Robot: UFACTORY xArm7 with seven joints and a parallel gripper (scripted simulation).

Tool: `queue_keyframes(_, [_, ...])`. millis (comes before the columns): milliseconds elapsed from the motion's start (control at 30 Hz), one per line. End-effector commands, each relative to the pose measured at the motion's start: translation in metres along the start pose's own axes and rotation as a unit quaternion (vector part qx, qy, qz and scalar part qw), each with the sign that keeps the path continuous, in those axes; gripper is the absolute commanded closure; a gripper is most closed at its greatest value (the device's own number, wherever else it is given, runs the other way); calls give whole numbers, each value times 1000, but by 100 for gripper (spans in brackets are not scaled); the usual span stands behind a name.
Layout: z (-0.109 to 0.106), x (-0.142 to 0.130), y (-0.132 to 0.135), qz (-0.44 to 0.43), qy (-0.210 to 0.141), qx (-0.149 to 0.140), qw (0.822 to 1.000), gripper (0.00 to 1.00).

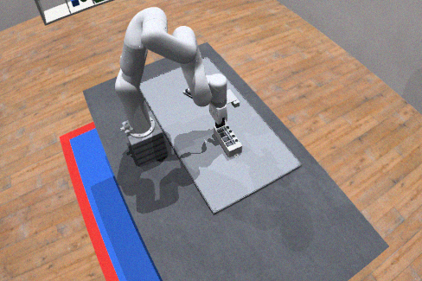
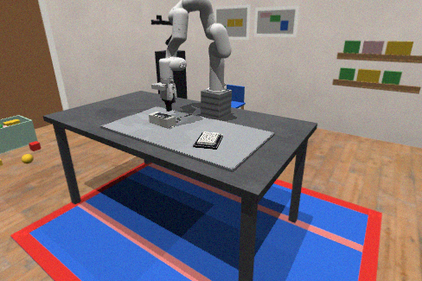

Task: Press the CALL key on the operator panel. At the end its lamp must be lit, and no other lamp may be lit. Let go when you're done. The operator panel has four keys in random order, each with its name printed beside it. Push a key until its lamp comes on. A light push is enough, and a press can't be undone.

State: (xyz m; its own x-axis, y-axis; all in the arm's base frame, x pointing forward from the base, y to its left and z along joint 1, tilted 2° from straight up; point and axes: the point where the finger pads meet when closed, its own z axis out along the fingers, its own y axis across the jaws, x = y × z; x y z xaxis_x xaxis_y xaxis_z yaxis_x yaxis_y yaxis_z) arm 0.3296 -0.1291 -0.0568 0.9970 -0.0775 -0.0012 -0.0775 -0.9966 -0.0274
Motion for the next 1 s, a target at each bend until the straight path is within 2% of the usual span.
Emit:
queue_keyframes(0, [4, 2, 1, 0, 2, -1, 1000, 100])
queue_keyframes(967, [13, 2, 1, 0, 2, -1, 1000, 100])
